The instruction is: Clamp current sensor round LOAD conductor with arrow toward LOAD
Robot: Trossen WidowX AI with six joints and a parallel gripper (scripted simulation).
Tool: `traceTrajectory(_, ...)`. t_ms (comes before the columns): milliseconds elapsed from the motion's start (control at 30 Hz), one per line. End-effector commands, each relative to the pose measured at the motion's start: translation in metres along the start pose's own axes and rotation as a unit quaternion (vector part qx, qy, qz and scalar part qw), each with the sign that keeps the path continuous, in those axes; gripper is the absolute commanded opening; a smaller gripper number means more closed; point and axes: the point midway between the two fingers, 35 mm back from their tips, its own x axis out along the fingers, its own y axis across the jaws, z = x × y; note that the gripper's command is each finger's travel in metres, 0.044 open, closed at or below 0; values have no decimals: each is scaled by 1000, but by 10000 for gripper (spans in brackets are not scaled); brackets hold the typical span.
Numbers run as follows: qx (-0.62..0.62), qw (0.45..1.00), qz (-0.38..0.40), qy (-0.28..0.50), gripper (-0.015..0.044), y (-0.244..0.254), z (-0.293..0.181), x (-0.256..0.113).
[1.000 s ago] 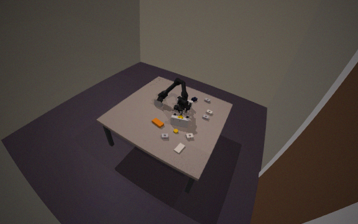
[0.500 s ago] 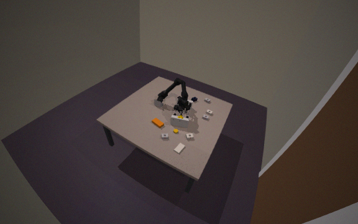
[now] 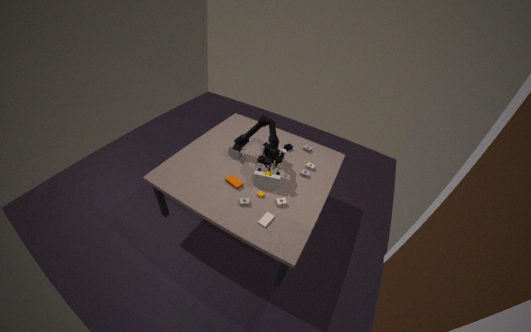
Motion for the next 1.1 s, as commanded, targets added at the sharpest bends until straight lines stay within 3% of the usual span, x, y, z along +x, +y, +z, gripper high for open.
traceTrajectory(0, -2, 1000, 2, 0, 0, 1, 0, 0)
traceTrajectory(233, -2, 1000, 2, 0, 0, 1, 0, 0)
traceTrajectory(800, 1, 1000, 19, -2, 440, 0, 1, -4)
traceTrajectory(933, -1, 994, 107, -9, 440, -5, 4, -25)
traceTrajectory(1067, -1, 994, 106, -9, 440, -5, 4, -25)
